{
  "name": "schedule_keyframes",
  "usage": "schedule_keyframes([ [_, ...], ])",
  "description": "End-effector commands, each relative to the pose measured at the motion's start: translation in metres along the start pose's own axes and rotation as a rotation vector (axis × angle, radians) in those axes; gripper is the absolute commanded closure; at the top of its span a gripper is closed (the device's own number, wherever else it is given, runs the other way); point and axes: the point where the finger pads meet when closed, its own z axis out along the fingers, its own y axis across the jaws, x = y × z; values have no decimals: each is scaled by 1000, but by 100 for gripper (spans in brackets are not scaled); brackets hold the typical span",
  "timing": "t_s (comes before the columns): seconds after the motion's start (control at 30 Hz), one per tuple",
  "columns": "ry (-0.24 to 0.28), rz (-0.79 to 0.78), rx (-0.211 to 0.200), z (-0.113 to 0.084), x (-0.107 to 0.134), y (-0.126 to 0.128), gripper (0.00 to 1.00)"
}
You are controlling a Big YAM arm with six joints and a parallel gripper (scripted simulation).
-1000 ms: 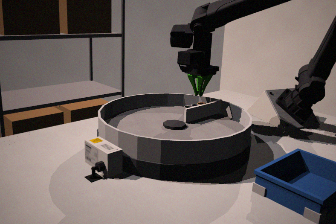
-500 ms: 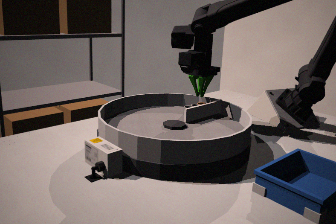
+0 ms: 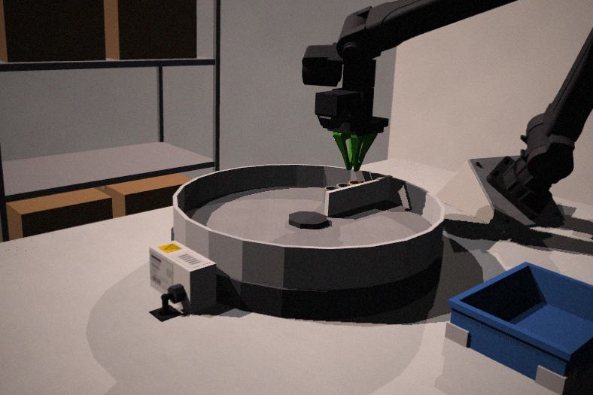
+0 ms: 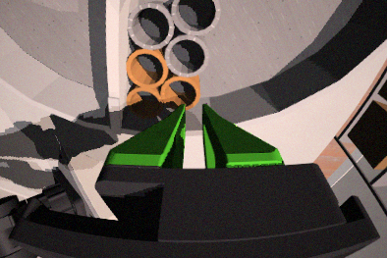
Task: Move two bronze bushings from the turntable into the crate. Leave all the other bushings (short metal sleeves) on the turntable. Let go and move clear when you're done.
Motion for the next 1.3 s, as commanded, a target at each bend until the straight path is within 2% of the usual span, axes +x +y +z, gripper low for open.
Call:
schedule_keyframes([
  [0.0, -14, 0, 27, -8, 0, 0, 87],
  [0.47, -12, 8, 17, -10, 0, 2, 87],
  [0.6, -18, -4, 34, -17, -7, -5, 87],
  [1.27, -18, -4, 35, -17, -7, -5, 87],
])
